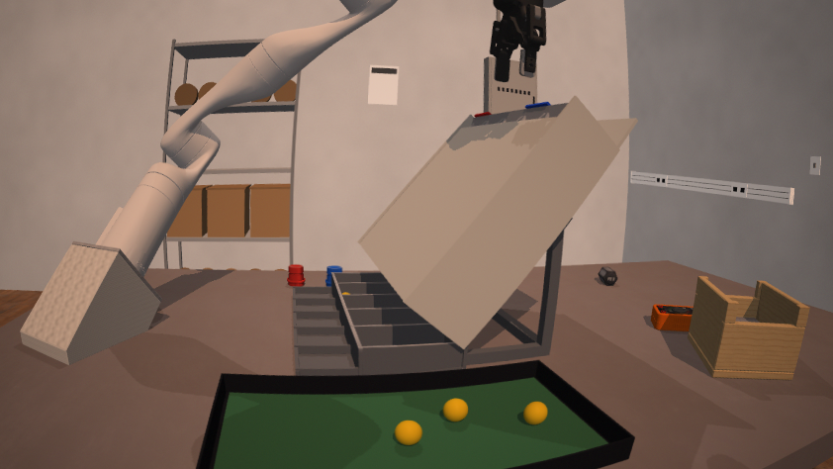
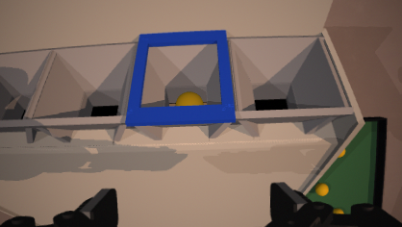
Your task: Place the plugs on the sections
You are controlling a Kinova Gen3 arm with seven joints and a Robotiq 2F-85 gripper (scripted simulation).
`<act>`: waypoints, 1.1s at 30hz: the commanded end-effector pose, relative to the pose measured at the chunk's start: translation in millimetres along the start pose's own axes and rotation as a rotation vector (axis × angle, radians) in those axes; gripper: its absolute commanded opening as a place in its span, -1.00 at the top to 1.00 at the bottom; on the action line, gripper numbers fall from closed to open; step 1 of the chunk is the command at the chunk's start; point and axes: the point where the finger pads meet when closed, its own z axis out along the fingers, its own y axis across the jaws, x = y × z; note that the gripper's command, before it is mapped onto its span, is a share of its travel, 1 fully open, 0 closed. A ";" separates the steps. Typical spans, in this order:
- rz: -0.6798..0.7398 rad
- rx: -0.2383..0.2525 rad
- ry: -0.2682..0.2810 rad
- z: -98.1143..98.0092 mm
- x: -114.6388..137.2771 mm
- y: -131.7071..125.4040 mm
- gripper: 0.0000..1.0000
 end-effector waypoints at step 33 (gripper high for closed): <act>-0.003 -0.030 0.024 92.8 -204.6 -69.3 -1.00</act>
